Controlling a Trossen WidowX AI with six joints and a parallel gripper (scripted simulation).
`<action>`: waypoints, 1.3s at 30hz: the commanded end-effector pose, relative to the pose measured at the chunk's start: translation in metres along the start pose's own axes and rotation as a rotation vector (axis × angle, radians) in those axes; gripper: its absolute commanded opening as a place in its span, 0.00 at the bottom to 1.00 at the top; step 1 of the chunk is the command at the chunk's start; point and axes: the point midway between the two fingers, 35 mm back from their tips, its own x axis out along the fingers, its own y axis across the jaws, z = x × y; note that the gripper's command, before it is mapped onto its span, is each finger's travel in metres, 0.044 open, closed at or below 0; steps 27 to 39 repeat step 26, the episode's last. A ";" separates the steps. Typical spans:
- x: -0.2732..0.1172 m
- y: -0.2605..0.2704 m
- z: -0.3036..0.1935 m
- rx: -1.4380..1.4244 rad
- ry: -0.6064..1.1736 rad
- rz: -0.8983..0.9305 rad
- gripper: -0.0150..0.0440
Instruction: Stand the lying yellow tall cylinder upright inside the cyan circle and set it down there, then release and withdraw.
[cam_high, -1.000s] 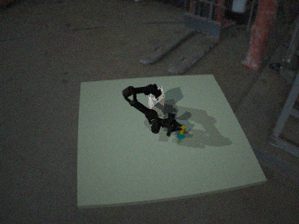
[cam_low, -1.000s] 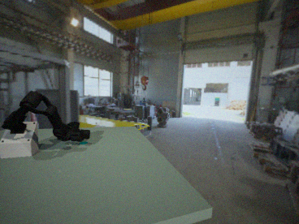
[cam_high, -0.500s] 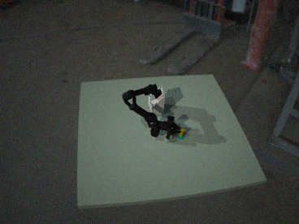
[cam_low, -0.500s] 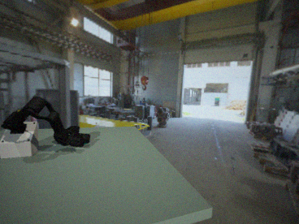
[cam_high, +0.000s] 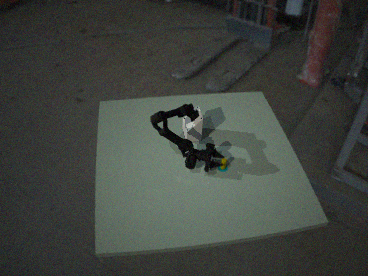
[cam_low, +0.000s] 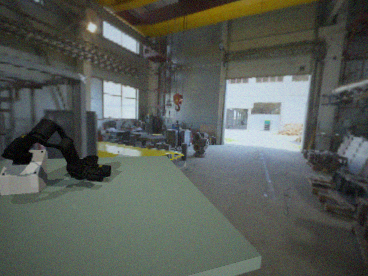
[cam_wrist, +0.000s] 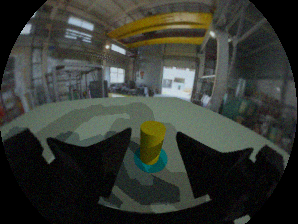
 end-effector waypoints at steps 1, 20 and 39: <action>0.000 -0.002 0.001 -0.006 -0.005 -0.002 0.93; -0.006 0.001 0.088 -0.023 -0.021 -0.013 0.93; 0.000 0.002 0.087 0.011 0.019 0.017 0.93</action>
